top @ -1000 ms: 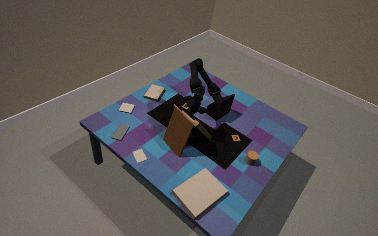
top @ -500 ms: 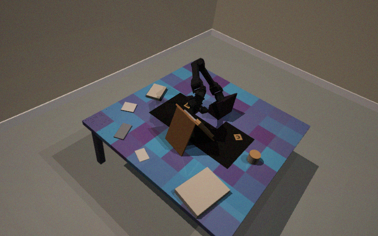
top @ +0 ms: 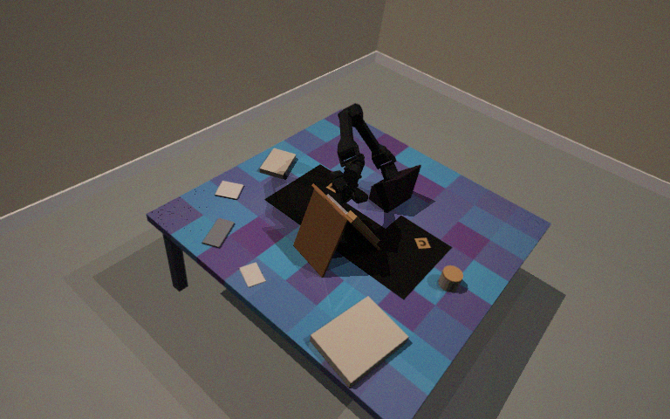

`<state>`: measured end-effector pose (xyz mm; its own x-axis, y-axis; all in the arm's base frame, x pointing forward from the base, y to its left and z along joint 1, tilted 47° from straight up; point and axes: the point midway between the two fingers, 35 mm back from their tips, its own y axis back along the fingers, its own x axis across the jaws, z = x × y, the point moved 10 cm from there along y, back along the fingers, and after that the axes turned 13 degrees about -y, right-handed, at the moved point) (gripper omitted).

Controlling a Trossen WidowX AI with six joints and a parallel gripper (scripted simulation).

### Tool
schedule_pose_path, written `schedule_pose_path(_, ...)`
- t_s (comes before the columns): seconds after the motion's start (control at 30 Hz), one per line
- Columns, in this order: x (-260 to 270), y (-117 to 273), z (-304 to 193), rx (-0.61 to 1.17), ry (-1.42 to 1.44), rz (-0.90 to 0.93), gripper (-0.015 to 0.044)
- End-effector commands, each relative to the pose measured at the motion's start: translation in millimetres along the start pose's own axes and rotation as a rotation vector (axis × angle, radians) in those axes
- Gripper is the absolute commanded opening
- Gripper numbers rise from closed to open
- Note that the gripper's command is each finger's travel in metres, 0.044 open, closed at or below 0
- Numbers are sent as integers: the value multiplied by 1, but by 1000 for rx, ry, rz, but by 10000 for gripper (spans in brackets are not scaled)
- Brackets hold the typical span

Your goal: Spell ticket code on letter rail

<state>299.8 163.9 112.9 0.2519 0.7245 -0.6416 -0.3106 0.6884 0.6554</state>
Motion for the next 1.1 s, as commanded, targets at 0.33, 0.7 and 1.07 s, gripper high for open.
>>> schedule_pose_path(0.33, 1, -5, 5, -4, 4, 0, 0)
schedule_pose_path(0.7, 1, -9, 9, -4, 4, 0, 0)
schedule_pose_path(1.07, 2, -12, 12, -4, 4, 0, 0)
